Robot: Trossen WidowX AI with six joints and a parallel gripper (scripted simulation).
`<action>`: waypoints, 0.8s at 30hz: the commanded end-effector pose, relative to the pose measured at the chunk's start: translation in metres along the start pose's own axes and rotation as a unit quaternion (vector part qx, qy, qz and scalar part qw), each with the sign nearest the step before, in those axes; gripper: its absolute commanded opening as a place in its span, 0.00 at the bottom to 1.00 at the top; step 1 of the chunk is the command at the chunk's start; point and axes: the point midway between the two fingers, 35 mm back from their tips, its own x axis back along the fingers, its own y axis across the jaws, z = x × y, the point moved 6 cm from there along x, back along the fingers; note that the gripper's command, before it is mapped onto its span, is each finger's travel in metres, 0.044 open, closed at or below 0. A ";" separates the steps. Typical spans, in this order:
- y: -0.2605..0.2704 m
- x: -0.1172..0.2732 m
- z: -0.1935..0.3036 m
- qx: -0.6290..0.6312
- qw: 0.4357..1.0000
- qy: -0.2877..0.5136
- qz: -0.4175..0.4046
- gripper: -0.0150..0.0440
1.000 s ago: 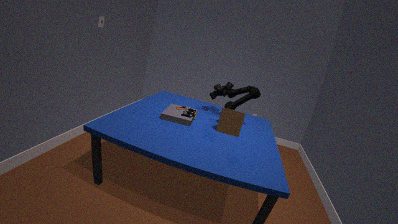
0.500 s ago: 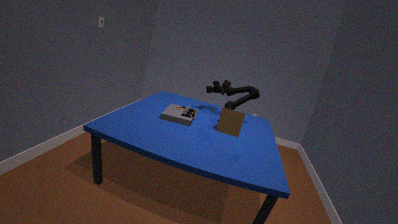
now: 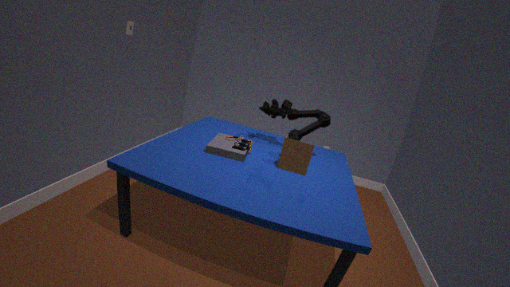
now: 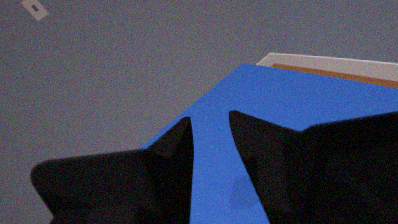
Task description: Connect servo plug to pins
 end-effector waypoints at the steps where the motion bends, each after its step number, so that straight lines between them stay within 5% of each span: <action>1: 0.014 -0.005 -0.005 -0.060 0.997 0.002 -0.043 0.45; 11: 0.048 -0.013 -0.012 -0.199 0.970 0.034 -0.132 0.45; 24: 0.065 -0.047 0.008 -0.349 0.915 0.183 -0.081 0.45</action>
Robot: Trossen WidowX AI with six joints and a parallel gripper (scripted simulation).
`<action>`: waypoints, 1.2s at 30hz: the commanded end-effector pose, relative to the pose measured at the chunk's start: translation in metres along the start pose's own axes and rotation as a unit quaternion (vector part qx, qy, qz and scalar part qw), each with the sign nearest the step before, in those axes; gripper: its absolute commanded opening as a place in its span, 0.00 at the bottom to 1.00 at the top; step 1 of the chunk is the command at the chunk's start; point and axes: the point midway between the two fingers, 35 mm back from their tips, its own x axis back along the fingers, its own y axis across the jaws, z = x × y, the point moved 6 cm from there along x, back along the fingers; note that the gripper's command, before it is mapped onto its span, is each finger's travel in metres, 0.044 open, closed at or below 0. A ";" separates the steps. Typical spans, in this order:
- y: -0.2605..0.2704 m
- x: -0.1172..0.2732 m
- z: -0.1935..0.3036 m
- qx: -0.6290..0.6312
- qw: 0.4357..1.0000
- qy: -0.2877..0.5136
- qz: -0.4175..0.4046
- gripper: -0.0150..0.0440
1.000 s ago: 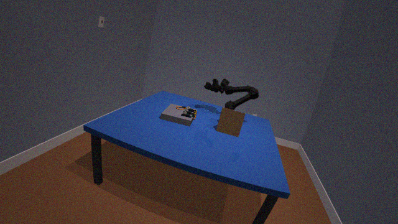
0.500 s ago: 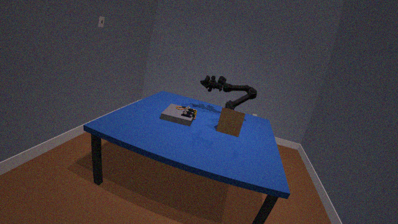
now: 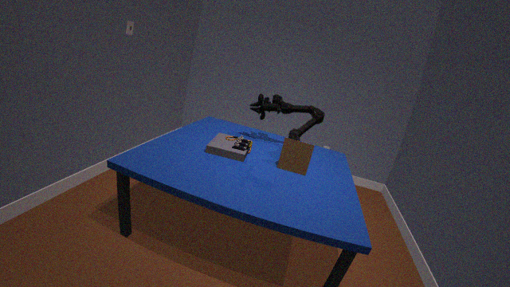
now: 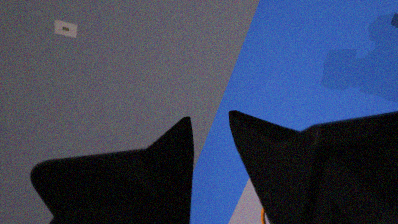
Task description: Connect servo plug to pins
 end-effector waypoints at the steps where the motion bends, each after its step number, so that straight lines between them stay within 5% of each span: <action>1: 0.001 -0.013 0.005 -0.057 0.997 0.033 0.026 0.45; 20: -0.002 -0.067 0.041 -0.292 0.922 0.138 0.213 0.45; 36: -0.004 -0.104 0.083 -0.425 0.796 0.115 0.415 0.45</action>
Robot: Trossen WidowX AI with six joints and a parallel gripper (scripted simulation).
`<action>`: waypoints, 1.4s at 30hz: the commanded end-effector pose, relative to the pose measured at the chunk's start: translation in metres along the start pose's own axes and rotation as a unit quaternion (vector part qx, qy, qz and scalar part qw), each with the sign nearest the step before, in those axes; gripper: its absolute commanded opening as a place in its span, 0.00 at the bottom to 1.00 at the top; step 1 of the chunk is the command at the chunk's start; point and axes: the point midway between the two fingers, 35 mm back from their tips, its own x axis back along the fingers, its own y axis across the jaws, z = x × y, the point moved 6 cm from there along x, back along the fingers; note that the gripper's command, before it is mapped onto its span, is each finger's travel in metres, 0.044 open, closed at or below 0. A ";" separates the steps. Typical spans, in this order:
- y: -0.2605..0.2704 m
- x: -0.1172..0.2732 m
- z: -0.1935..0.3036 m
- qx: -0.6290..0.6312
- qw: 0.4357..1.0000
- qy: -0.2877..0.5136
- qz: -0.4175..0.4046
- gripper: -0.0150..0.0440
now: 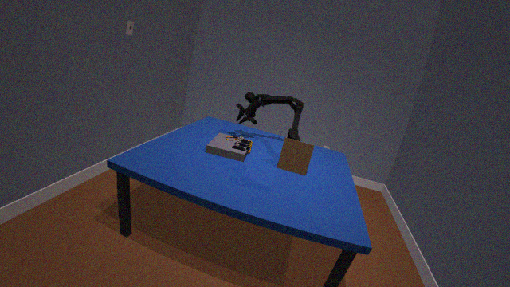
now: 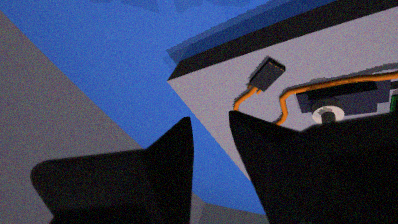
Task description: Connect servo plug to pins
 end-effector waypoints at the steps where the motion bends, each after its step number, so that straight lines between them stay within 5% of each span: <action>1: 0.001 -0.012 0.009 -0.048 0.998 -0.023 0.043 0.45; 23: -0.010 -0.070 0.057 -0.259 0.919 -0.257 0.152 0.45; 42: -0.021 -0.093 0.046 -0.260 0.918 -0.259 0.151 0.45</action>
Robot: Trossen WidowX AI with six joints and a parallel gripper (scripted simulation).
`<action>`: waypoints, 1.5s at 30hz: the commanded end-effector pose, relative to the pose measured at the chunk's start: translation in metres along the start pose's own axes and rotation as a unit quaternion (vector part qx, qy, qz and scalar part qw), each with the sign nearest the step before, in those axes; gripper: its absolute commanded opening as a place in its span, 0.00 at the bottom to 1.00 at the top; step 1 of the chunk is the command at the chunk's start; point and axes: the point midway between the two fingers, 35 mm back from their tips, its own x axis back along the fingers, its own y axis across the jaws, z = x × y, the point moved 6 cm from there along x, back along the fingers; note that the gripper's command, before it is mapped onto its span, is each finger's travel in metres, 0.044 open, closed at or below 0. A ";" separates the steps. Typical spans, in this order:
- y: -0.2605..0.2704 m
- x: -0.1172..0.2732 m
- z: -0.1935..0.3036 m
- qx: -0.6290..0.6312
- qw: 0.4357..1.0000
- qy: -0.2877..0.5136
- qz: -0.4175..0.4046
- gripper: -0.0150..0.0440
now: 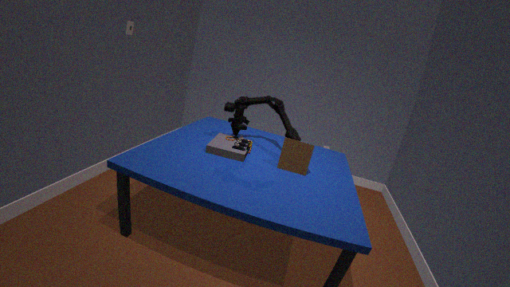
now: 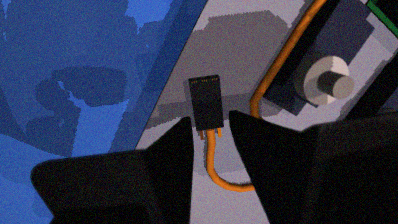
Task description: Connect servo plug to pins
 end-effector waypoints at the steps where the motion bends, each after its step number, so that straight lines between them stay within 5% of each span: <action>1: -0.001 -0.003 0.001 0.003 1.000 0.001 -0.003 0.45; 10: -0.001 -0.014 0.001 0.003 1.000 0.001 -0.003 0.45; 13: -0.001 -0.014 0.001 0.003 1.000 0.001 -0.003 0.32; 19: -0.001 -0.013 0.001 0.003 1.000 0.001 -0.003 0.25; 35: -0.002 0.044 0.001 0.006 1.000 0.002 -0.002 0.25; 45: -0.026 0.051 -0.004 0.149 0.989 0.005 0.000 0.25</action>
